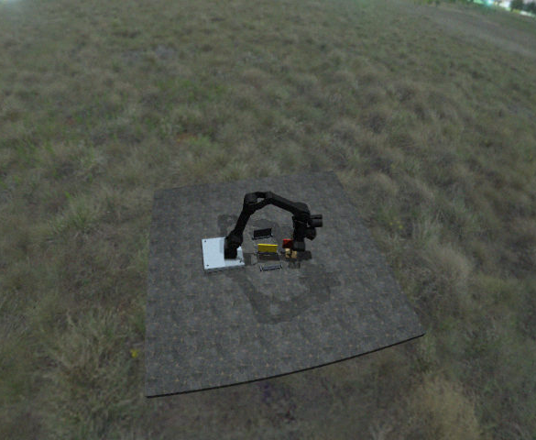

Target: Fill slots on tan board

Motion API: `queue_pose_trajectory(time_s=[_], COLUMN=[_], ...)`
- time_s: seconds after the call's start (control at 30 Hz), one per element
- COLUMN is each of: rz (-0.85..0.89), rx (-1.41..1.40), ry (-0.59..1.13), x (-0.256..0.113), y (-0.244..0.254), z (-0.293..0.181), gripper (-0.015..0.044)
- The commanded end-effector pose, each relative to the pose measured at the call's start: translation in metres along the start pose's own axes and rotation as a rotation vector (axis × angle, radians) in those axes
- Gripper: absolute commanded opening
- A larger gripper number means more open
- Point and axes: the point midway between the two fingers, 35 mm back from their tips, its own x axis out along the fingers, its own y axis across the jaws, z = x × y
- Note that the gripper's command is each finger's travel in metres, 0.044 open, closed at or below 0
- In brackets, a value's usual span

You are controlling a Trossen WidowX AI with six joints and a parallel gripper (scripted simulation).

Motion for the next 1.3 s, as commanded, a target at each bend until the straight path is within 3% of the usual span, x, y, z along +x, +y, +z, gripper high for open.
queue_pose_trajectory(time_s=[0.0, 1.1, 1.27], rz=[-0.003, 0.000, 0.000], rx=[0.000, -0.001, -0.001], ry=[0.002, 0.002, 0.002], x=[0.0027, 0.0094, 0.0094], y=[-0.0005, -0.0001, -0.0001], z=[-0.0008, -0.0007, -0.0007], gripper=[0.0000, 0.0000, 0.0131])
